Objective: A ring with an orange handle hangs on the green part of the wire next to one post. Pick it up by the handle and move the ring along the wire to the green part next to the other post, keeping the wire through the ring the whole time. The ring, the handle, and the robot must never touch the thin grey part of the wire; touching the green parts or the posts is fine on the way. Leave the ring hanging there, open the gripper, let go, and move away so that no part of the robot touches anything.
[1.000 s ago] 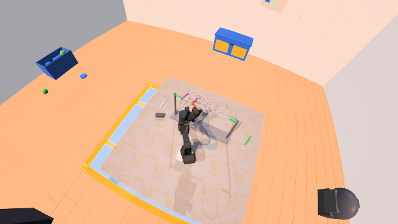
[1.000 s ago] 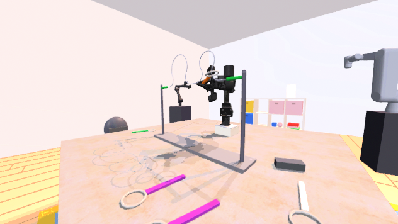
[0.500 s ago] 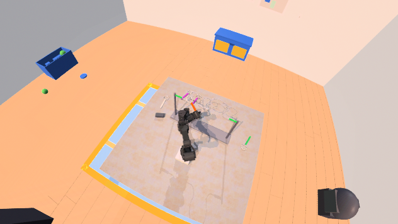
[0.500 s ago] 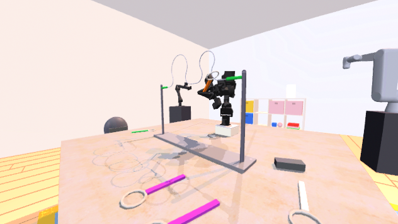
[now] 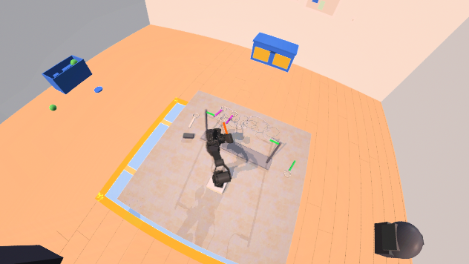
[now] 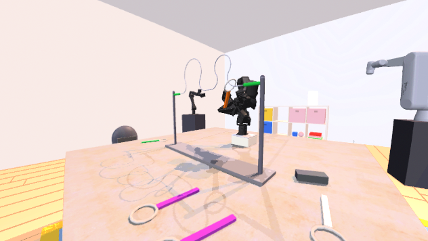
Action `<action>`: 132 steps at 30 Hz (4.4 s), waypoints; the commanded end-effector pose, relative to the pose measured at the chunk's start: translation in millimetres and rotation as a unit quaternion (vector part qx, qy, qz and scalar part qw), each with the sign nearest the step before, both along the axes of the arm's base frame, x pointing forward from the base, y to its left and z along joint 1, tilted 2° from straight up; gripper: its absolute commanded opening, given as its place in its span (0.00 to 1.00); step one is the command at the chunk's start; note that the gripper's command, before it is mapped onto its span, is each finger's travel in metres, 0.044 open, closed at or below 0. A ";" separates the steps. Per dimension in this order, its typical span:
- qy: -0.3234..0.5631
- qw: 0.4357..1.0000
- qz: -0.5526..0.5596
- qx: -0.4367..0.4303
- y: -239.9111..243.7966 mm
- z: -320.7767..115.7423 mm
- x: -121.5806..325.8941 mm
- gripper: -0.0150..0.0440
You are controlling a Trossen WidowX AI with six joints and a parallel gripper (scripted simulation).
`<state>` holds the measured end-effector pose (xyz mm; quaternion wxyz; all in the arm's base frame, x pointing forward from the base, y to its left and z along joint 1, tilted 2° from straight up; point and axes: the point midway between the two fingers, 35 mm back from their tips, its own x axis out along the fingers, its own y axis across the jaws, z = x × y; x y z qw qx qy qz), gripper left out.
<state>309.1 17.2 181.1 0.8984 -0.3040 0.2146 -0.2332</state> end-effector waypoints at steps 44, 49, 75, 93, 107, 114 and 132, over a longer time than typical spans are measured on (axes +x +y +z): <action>-0.081 0.939 0.002 0.334 122.2 -28.4 29.2 0.00; -0.082 0.938 0.002 0.336 127.5 -28.1 30.5 0.00; -0.083 0.938 0.003 0.338 153.1 -26.5 36.4 0.00; -0.083 0.938 0.003 0.338 155.3 -45.7 36.9 0.00; -0.083 0.938 0.003 0.338 155.3 -45.7 36.9 0.00; -0.083 0.938 0.003 0.338 155.3 -45.7 36.9 0.00; -0.080 0.938 0.002 0.338 163.0 -38.6 20.5 0.53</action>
